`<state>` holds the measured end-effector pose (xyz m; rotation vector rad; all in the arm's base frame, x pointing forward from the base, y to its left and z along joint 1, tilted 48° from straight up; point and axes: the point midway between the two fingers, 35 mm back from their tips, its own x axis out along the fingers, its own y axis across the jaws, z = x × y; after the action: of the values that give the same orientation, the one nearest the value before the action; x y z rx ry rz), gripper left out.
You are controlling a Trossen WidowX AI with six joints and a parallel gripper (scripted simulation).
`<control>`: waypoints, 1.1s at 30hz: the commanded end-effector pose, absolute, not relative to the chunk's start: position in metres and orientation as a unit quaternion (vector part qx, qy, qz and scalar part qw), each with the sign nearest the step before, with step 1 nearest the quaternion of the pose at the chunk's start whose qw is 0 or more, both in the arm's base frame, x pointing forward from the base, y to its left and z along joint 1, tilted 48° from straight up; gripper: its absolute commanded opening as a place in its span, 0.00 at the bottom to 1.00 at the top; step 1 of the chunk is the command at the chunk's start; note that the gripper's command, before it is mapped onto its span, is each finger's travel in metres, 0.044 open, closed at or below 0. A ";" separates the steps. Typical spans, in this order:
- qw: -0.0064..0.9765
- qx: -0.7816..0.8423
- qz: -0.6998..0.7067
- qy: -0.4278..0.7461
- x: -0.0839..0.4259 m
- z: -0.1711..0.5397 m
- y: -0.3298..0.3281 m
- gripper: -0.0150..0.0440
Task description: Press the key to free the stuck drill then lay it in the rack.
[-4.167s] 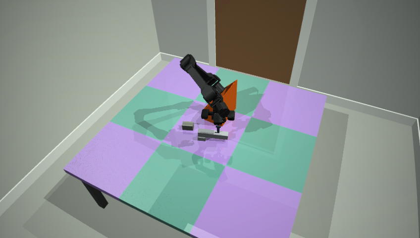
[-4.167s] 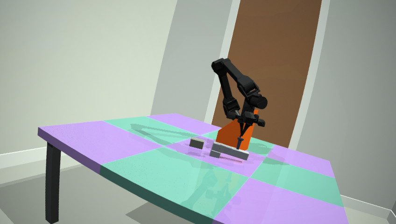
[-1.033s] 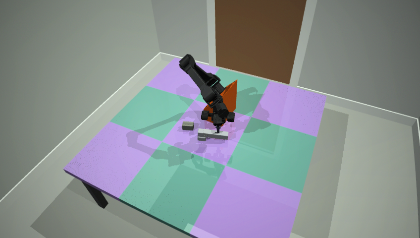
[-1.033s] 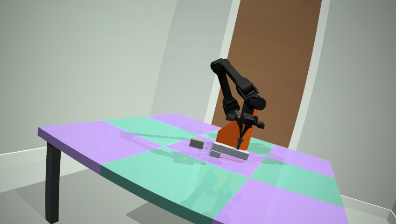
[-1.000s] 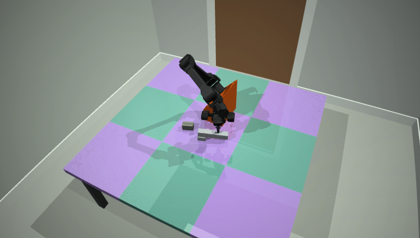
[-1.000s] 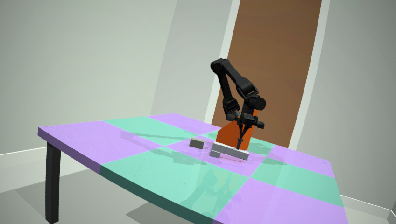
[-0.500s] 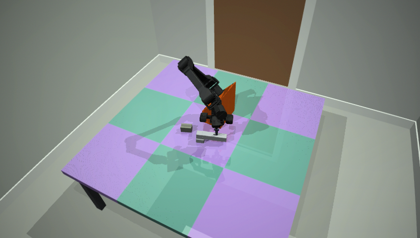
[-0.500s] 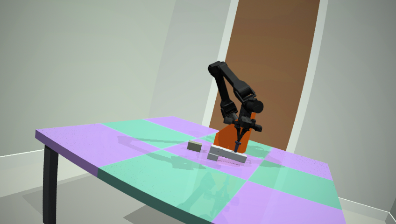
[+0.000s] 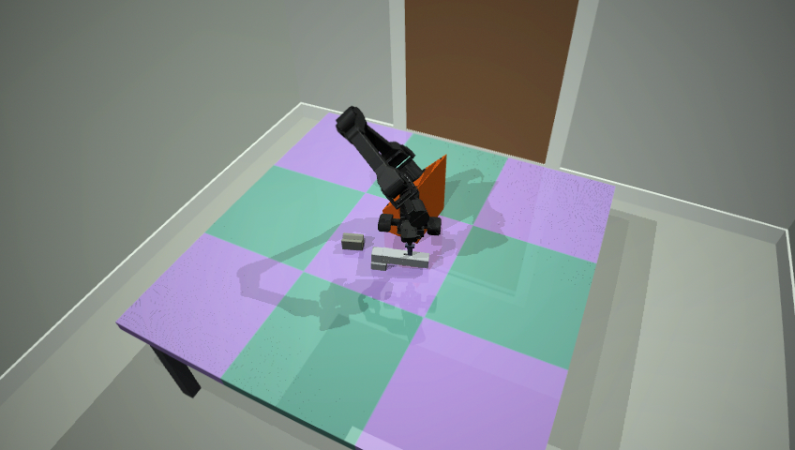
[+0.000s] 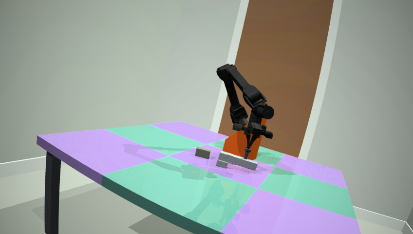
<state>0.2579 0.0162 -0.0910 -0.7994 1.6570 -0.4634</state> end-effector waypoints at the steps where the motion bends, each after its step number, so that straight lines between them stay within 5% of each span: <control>1: 0.563 -0.337 -0.211 0.724 0.248 -0.100 -0.003 0.25; 12: 0.564 -0.336 -0.209 0.725 0.267 -0.052 0.059 0.70; 19: 0.527 -0.401 -0.111 0.741 0.279 -0.053 0.030 1.00; 33: 0.285 -0.598 0.239 0.710 0.301 -0.019 -0.080 1.00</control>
<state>0.2961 -0.0183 -0.0409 -1.2584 1.8658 0.1619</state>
